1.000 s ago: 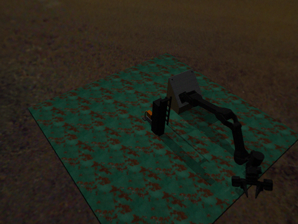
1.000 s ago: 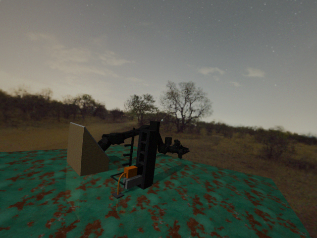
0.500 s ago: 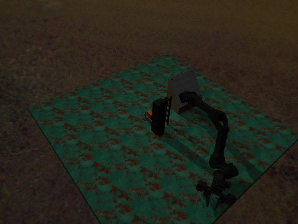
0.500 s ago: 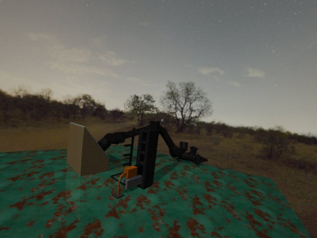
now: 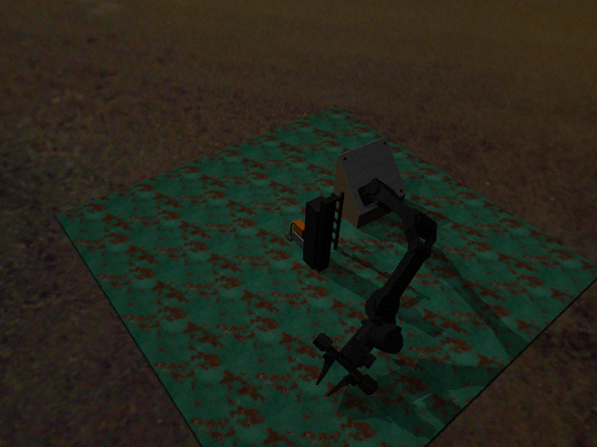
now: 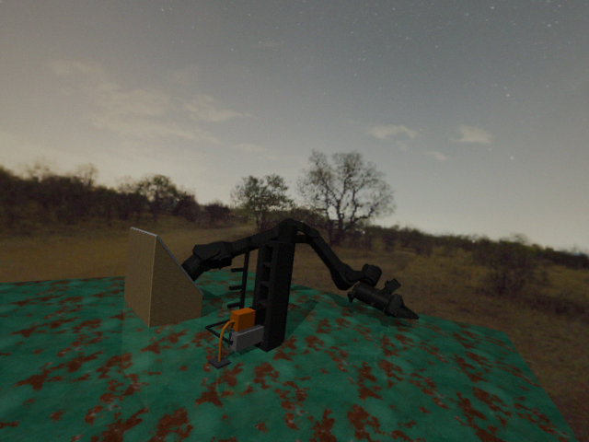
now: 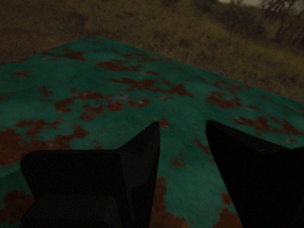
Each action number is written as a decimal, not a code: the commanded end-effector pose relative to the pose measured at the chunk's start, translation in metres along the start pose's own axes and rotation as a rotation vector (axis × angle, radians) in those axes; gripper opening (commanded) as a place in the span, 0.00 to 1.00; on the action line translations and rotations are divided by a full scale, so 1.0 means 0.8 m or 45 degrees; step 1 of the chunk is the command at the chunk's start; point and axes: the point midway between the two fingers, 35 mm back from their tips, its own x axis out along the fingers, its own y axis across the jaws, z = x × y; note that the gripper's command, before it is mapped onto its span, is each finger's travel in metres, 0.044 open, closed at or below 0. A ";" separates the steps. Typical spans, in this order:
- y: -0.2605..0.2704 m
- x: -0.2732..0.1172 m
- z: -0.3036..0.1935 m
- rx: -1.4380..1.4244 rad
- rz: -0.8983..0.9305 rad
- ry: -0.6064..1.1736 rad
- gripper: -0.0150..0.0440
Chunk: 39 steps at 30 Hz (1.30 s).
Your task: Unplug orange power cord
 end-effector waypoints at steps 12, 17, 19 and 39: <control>-0.301 -0.014 -0.095 0.110 -0.478 0.632 0.53; -0.392 -0.061 -0.124 0.267 -0.655 0.844 0.53; -0.425 -0.086 -0.136 0.353 -0.728 0.928 0.53; -0.539 -0.414 -0.190 2.136 -1.314 1.453 0.53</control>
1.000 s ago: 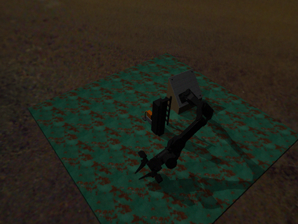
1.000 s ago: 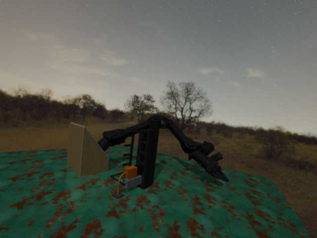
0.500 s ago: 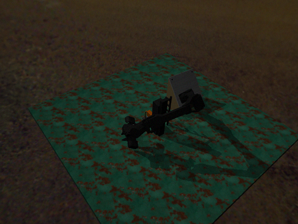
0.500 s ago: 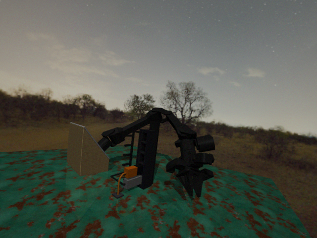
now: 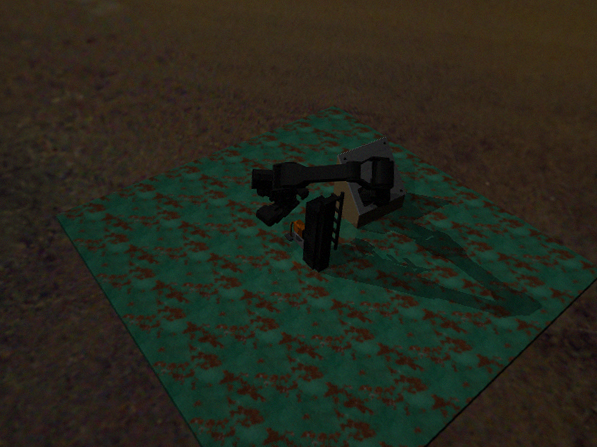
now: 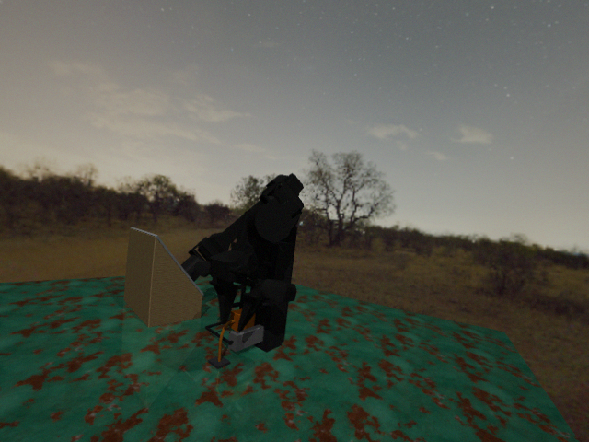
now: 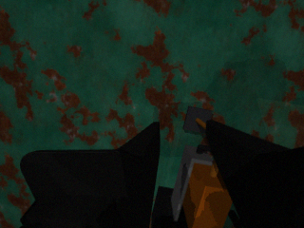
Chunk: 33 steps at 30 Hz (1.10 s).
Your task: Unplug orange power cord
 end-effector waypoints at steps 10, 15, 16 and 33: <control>-0.046 -0.008 -0.015 0.320 0.035 0.238 0.53; -0.044 -0.009 -0.016 0.320 0.035 0.238 0.53; -0.044 -0.009 -0.017 0.320 0.035 0.238 0.53; -0.035 -0.015 -0.050 0.321 0.034 0.239 0.53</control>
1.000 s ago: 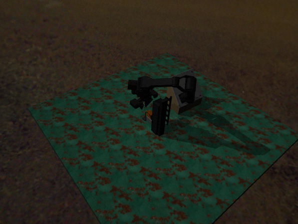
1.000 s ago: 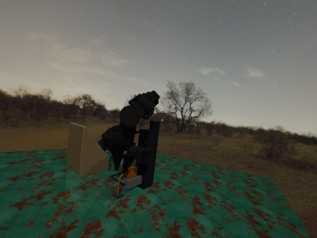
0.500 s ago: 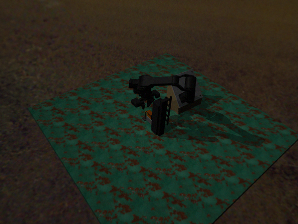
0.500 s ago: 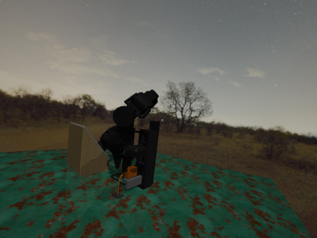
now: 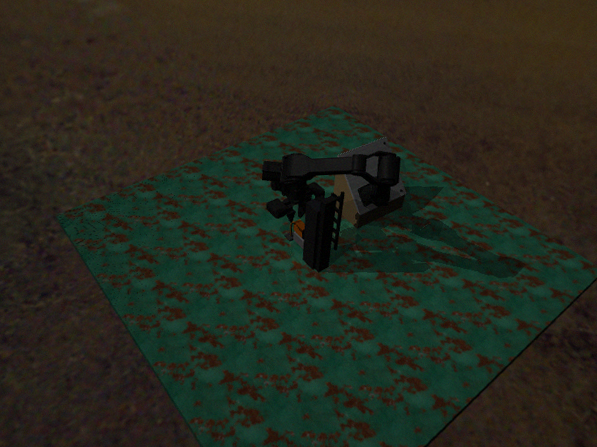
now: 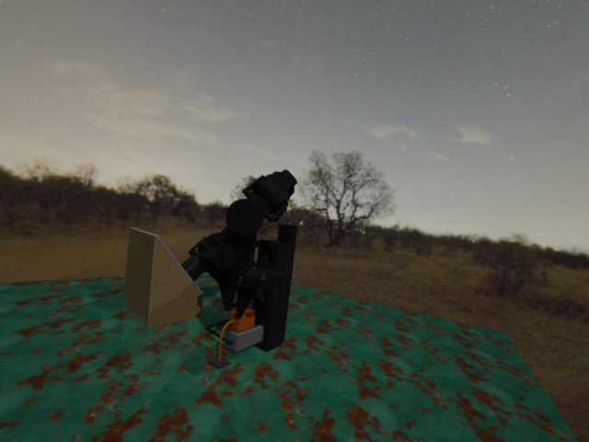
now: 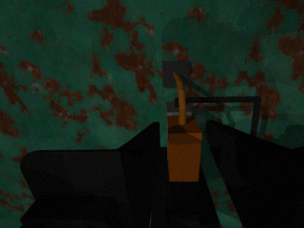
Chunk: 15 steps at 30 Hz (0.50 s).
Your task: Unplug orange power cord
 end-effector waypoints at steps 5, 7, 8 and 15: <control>-0.002 0.002 -0.020 0.008 -0.003 0.010 0.53; -0.003 0.002 -0.022 0.008 -0.003 0.010 0.53; -0.003 0.002 -0.023 0.008 -0.003 0.010 0.53; -0.003 0.005 -0.023 0.008 -0.003 0.010 0.53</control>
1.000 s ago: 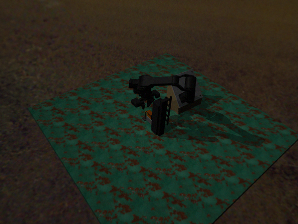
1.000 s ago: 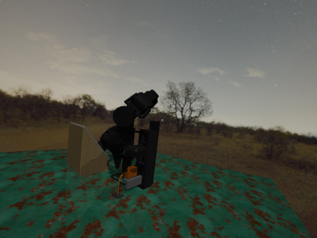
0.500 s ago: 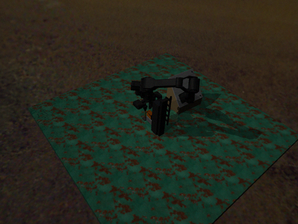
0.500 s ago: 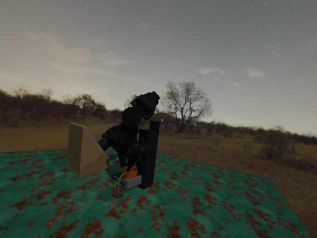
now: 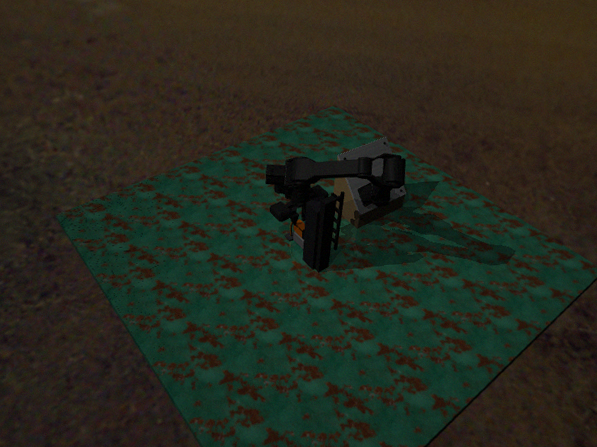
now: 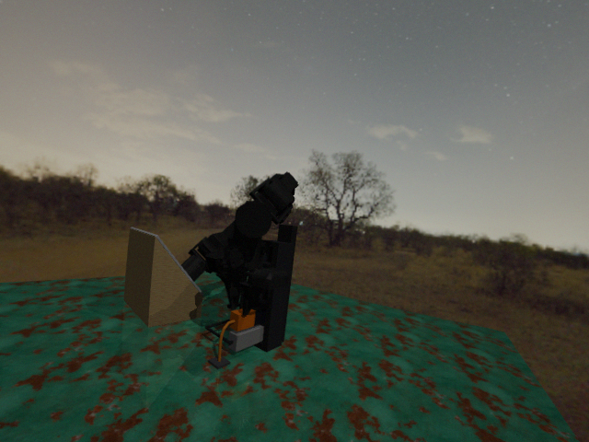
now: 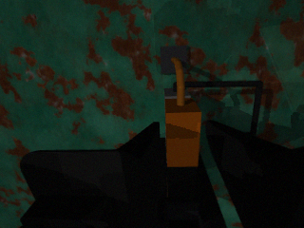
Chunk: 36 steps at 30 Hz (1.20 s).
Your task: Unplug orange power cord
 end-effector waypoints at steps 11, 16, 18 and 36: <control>-0.001 0.015 -0.002 0.007 0.000 0.007 0.53; 0.000 0.012 -0.001 -0.001 0.001 0.000 0.35; 0.000 0.012 -0.001 -0.001 0.001 0.000 0.32; 0.002 0.011 0.018 0.000 0.001 -0.002 0.25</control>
